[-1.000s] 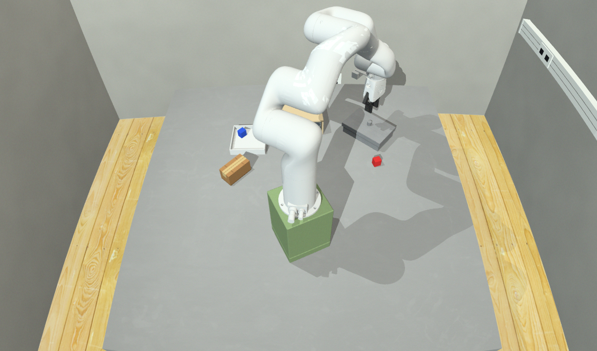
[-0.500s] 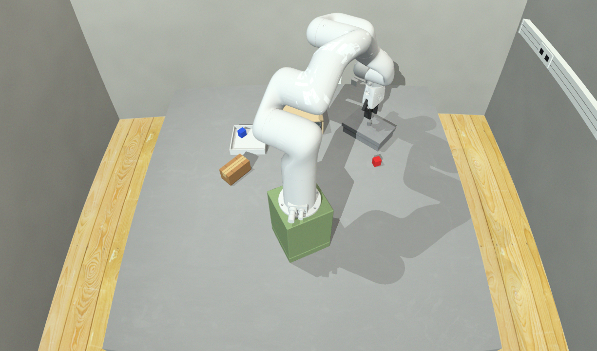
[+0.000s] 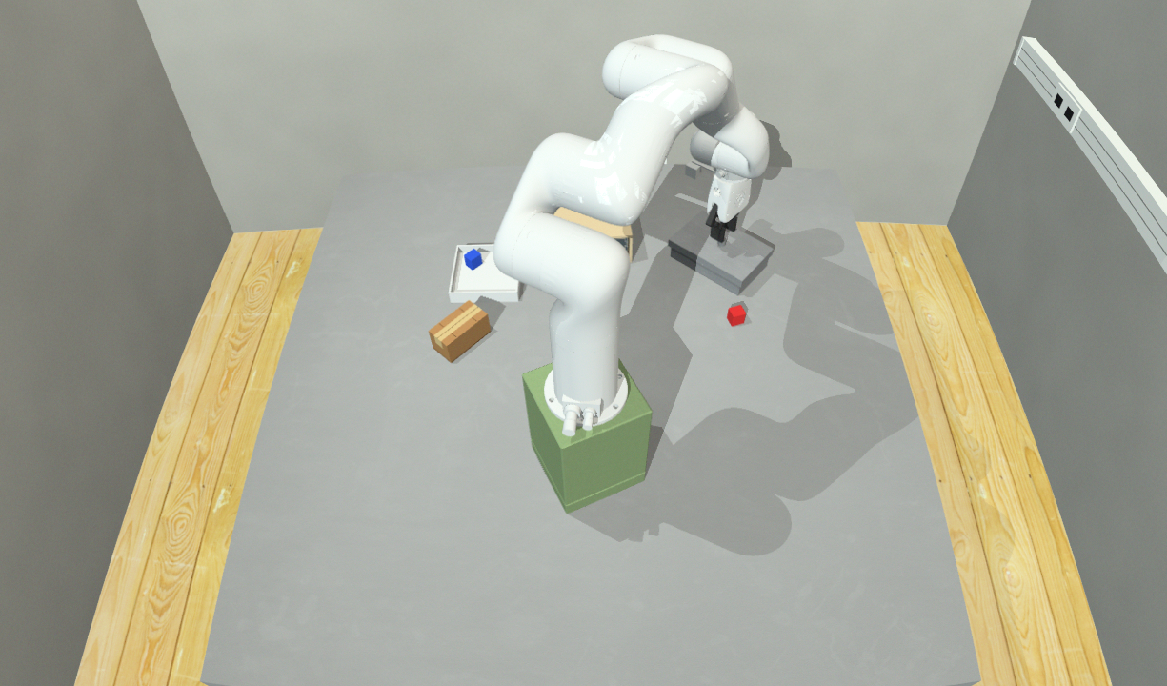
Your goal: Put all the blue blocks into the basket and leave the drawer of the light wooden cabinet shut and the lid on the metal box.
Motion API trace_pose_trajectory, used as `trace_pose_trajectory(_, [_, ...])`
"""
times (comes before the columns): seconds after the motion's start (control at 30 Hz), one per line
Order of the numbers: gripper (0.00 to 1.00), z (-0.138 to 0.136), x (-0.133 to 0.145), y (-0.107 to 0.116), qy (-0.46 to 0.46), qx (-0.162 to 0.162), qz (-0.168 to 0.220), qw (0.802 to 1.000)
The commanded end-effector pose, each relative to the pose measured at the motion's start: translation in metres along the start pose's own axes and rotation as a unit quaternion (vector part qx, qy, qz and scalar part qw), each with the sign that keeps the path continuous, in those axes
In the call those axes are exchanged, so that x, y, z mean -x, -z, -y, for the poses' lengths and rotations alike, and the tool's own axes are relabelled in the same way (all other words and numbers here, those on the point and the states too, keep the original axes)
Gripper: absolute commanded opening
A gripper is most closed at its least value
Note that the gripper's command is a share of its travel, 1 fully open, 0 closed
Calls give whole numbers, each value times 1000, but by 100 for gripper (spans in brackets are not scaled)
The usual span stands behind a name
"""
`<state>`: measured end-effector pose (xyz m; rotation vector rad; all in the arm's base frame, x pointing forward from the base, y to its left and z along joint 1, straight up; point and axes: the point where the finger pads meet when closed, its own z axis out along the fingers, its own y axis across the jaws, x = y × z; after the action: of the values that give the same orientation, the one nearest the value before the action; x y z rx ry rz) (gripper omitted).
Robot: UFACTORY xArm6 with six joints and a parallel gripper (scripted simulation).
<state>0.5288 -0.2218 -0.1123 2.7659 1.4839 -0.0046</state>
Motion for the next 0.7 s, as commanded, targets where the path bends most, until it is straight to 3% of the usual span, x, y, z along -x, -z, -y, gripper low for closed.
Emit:
trace_pose_trajectory(0.0, [44,-2,0,-1,0,3,-1,1000])
trace_pose_trajectory(0.67, [44,-3,-1,-3,0,3,-1,1000])
